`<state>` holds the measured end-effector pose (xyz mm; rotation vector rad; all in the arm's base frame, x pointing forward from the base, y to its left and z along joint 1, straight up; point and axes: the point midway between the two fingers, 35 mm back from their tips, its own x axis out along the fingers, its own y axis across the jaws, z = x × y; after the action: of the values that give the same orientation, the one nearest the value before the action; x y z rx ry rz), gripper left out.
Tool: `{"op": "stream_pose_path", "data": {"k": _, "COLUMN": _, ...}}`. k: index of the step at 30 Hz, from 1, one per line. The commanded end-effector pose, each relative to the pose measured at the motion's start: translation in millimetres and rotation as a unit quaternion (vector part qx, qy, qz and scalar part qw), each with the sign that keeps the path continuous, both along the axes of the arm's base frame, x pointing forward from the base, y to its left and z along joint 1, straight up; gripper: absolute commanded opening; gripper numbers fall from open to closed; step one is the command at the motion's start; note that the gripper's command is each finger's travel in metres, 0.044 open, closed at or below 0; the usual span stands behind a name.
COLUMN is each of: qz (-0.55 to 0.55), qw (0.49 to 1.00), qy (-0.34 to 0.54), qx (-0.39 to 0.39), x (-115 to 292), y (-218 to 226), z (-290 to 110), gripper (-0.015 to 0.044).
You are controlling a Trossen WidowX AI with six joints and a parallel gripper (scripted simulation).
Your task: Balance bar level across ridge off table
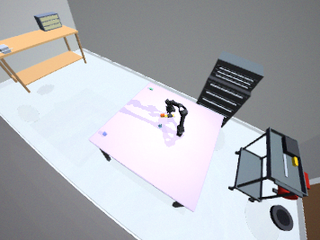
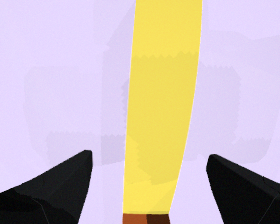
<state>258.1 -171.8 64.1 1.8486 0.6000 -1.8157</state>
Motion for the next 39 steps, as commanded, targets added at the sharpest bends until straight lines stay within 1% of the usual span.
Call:
{"op": "stream_pose_path", "data": {"k": 1, "qz": -0.003, "qw": 1.0, "qy": 0.001, "qx": 0.003, "x": -0.9, "y": 1.0, "z": -7.5, "gripper": 0.0315}}
{"op": "stream_pose_path", "data": {"k": 7, "qz": -0.003, "qw": 1.0, "qy": 0.001, "qx": 0.003, "x": -1.0, "y": 1.0, "z": -16.2, "gripper": 0.0315}}
{"op": "stream_pose_path", "data": {"k": 21, "qz": -0.003, "qw": 1.0, "qy": 0.001, "qx": 0.003, "x": -1.0, "y": 1.0, "z": -16.5, "gripper": 0.0315}}
{"op": "stream_pose_path", "data": {"k": 27, "qz": 0.0, "qw": 1.0, "qy": 0.003, "qx": 0.002, "x": -1.3, "y": 0.8, "z": -16.1, "gripper": 0.0157}}
{"op": "stream_pose_path", "data": {"k": 35, "qz": 0.0, "qw": 1.0, "qy": 0.003, "qx": 0.002, "x": -1.3, "y": 0.8, "z": -16.1, "gripper": 0.0104}}
{"op": "stream_pose_path", "data": {"k": 39, "qz": 0.0, "qw": 1.0, "qy": 0.003, "qx": 0.002, "x": -0.4, "y": 0.3, "z": -9.8, "gripper": 0.0}}
